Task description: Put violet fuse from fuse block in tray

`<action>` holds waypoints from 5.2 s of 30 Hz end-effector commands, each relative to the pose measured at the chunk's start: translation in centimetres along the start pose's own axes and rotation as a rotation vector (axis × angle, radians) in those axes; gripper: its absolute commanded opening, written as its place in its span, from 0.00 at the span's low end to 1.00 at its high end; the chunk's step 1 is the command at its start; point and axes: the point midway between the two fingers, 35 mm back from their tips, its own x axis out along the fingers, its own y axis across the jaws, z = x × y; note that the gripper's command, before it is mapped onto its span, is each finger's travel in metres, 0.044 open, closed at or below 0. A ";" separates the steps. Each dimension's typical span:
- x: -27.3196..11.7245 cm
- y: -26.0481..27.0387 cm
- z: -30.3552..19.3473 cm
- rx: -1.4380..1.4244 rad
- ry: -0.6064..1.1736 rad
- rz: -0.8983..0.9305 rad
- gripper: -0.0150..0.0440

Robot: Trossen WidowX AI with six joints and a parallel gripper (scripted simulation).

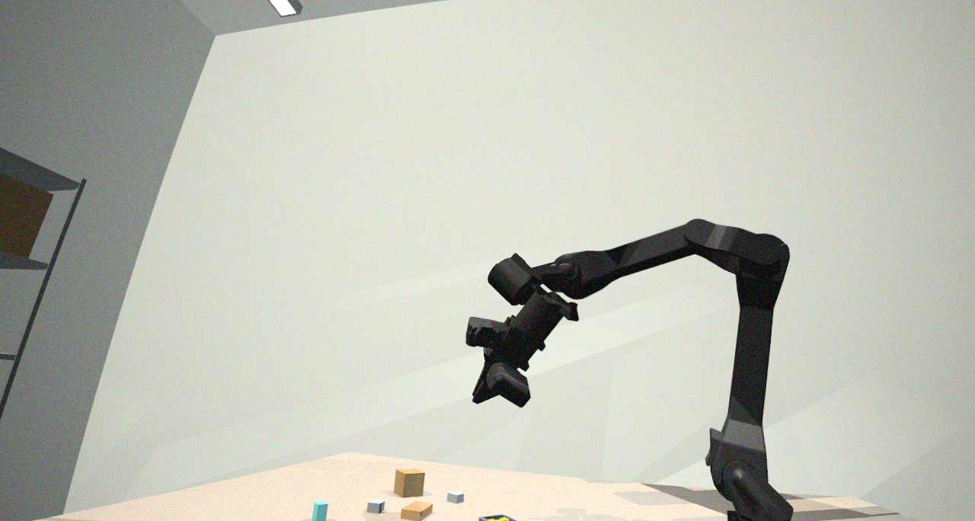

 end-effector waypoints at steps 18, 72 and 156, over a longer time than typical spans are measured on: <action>2.4 13.4 -5.0 -0.361 0.349 0.649 0.36; 5.4 15.1 -6.6 -0.361 0.349 0.649 0.36; 3.1 13.5 -5.2 -0.361 0.349 0.648 0.25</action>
